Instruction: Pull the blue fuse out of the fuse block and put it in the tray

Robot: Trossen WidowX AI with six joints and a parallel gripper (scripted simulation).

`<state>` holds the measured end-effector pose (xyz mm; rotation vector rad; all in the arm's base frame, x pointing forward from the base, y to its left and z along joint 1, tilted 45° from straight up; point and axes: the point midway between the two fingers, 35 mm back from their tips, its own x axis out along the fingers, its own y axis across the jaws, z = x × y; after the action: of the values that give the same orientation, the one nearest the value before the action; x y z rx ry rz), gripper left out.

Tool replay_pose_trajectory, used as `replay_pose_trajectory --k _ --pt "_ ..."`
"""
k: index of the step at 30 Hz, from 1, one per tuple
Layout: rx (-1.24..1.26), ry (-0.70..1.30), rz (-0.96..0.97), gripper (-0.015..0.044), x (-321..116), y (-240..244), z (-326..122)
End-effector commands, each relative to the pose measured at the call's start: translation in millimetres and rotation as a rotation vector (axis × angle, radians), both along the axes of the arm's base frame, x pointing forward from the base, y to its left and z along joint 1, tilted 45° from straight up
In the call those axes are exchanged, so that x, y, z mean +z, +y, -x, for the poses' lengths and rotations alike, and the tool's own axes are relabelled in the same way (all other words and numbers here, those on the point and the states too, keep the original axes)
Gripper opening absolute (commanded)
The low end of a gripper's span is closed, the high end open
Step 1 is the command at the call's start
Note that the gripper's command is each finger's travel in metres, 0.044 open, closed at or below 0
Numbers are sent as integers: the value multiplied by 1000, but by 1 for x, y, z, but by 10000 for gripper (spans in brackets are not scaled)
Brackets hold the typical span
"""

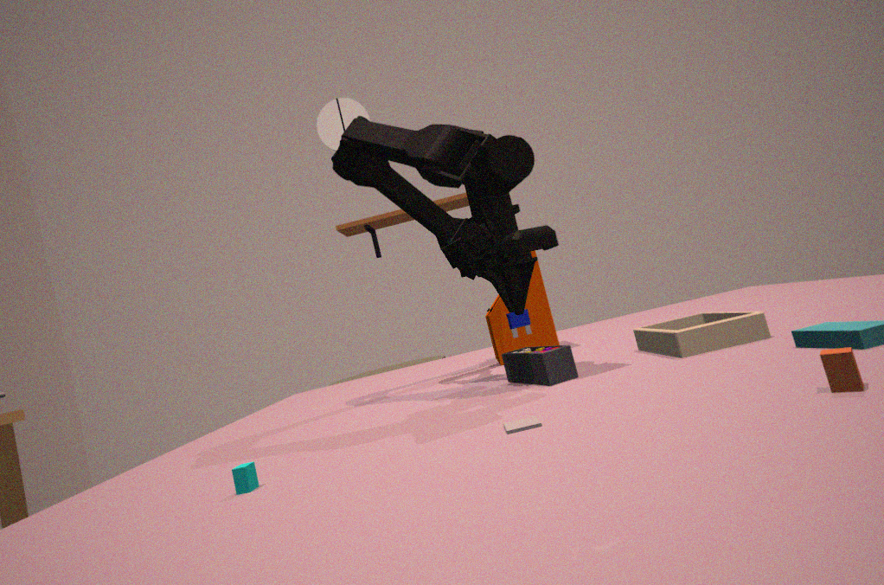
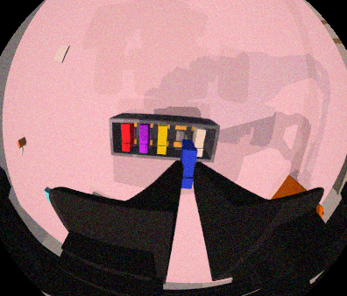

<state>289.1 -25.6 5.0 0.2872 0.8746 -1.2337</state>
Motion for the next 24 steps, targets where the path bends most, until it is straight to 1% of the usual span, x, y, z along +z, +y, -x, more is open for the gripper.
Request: replay_pose_trajectory --k 1,5,24 --pt "-3 -8 -5 0 4 4 -2" --pt "-2 -8 -8 0 1 9 -5" --pt "2 -9 -29 0 -59 84 -27"
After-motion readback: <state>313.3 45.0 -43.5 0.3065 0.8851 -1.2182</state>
